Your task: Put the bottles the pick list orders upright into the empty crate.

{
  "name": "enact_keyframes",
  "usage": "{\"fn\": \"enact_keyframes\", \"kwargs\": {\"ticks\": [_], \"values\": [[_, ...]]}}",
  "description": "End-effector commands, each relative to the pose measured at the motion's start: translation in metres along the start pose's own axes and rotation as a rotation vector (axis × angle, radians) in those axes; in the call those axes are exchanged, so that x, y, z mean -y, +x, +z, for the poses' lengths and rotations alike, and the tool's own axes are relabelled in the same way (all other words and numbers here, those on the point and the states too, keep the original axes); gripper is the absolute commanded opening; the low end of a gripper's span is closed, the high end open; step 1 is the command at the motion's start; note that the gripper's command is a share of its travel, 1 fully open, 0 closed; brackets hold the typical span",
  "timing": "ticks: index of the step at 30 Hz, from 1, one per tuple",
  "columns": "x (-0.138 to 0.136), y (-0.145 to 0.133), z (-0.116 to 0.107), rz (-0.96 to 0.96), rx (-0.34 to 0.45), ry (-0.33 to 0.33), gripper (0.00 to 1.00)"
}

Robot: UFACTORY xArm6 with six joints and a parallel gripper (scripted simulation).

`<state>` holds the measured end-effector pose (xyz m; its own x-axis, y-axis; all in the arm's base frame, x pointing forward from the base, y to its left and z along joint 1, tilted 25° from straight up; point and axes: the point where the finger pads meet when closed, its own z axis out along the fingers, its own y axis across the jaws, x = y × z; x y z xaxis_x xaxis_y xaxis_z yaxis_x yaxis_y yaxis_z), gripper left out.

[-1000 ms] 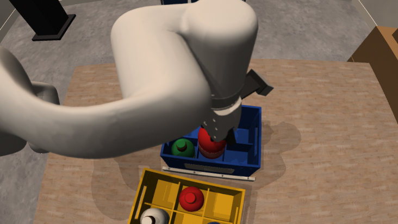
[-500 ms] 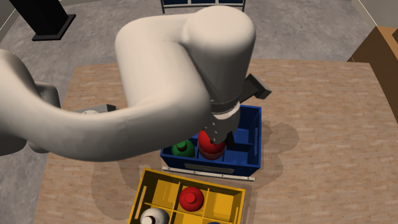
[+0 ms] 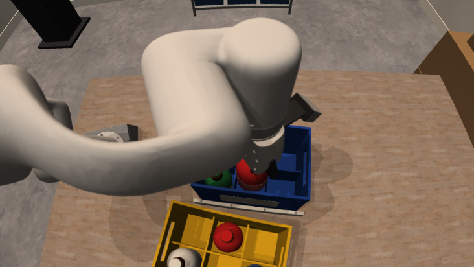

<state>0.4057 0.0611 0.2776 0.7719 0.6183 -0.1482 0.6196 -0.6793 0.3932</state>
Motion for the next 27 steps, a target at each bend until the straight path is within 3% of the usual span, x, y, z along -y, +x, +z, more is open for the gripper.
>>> {"fn": "enact_keyframes", "kwargs": {"ticks": [1,27], "values": [[-0.001,0.001,0.003,0.001,-0.004,-0.001,0.00],[-0.001,0.001,0.025,0.001,-0.004,-0.002,0.00]]}}
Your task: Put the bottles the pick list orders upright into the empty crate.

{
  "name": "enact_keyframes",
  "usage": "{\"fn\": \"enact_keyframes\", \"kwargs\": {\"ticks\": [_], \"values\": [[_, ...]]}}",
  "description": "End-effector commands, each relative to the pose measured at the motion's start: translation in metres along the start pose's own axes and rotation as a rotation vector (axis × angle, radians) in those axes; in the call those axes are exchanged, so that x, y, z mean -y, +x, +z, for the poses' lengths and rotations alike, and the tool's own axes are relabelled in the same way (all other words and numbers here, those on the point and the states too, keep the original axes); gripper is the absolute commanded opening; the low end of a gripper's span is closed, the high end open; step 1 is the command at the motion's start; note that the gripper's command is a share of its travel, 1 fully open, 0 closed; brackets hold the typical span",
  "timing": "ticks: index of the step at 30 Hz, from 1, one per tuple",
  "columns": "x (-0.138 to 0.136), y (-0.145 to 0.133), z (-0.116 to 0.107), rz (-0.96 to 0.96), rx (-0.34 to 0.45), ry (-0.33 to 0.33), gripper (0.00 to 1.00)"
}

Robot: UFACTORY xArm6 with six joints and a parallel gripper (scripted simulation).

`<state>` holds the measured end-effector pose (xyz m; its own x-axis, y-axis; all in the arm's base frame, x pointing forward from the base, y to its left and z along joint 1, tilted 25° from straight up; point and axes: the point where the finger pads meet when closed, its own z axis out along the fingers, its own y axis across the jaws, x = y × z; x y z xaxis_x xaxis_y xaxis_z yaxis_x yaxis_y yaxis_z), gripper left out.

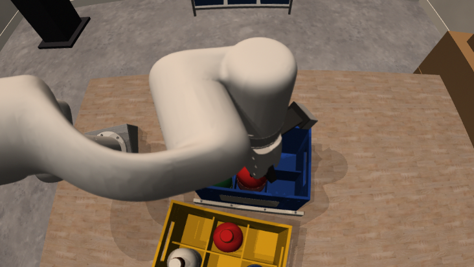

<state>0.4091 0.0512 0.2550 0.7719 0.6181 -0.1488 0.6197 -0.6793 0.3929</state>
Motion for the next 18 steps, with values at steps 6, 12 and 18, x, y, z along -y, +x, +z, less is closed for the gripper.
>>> {"fn": "enact_keyframes", "kwargs": {"ticks": [6,12,18], "values": [[-0.001,0.001,0.006,0.001,-0.005,-0.002,0.00],[-0.001,0.001,0.012,0.001,-0.005,-0.002,0.00],[-0.001,0.001,0.016,0.001,-0.005,-0.002,0.00]]}}
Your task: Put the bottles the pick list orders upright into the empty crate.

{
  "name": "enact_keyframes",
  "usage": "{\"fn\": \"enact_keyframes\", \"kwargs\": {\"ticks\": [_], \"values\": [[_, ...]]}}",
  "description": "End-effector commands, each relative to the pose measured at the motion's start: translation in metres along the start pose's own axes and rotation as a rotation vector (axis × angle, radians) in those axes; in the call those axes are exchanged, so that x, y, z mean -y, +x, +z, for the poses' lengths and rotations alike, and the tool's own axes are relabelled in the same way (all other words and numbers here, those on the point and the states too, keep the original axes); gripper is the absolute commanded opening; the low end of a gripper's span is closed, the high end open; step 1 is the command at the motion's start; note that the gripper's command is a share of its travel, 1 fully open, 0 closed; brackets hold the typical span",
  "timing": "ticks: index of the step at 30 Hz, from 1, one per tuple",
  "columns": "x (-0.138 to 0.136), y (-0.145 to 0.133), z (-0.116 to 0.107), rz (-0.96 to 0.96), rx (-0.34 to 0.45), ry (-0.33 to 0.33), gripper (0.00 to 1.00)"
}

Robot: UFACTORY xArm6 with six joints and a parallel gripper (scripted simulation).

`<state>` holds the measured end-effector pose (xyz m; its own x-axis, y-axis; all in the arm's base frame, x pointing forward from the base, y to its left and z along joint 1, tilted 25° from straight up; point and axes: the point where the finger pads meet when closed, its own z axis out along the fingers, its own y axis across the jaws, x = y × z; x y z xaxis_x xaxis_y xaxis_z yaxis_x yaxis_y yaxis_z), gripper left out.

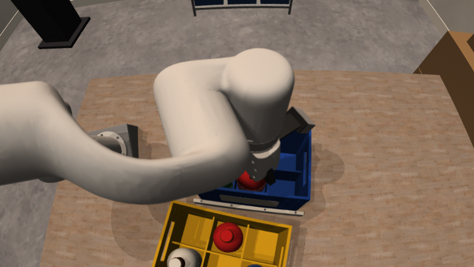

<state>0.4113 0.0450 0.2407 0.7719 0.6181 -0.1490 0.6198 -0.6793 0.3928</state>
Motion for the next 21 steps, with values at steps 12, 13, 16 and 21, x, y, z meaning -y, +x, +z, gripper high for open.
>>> {"fn": "enact_keyframes", "kwargs": {"ticks": [12,13,16,21], "values": [[-0.001,0.001,0.013,0.001,-0.005,-0.002,0.00],[-0.001,0.001,0.014,0.001,-0.005,-0.002,0.00],[-0.001,0.001,0.015,0.001,-0.005,-0.002,0.00],[-0.001,0.001,0.020,0.001,-0.005,-0.002,0.00]]}}
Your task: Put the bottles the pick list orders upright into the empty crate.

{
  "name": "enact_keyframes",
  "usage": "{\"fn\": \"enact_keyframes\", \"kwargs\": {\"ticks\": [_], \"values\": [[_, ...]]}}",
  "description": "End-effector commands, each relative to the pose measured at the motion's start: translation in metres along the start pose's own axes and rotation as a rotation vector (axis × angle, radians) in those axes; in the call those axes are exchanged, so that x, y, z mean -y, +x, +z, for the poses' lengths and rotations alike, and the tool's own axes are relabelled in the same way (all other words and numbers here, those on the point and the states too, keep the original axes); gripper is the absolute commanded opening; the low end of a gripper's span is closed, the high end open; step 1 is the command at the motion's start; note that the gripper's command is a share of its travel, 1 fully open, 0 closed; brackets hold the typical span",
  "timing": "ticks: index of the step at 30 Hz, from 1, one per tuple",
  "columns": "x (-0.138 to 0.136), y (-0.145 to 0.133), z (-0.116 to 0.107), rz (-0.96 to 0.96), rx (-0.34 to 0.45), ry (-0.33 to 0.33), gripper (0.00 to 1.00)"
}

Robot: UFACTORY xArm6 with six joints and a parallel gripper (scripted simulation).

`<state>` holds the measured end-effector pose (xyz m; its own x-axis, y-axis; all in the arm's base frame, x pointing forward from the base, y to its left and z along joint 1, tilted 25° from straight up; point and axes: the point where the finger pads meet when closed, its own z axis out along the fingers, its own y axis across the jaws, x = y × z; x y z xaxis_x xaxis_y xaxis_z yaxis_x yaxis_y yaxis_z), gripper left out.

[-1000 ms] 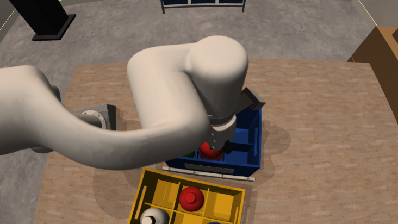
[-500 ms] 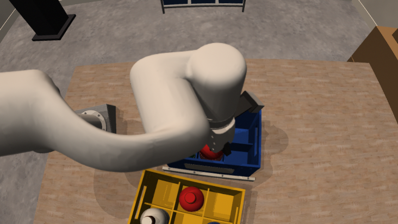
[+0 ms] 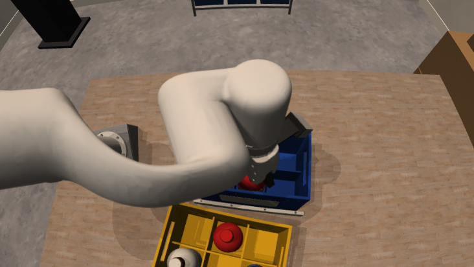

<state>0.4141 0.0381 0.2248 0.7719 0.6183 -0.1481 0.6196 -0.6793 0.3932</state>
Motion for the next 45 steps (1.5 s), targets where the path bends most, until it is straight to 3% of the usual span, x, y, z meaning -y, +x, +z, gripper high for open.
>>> {"fn": "enact_keyframes", "kwargs": {"ticks": [1,45], "values": [[-0.001,0.001,0.003,0.001,-0.004,-0.002,0.00],[-0.001,0.001,0.034,0.001,-0.004,-0.002,0.00]]}}
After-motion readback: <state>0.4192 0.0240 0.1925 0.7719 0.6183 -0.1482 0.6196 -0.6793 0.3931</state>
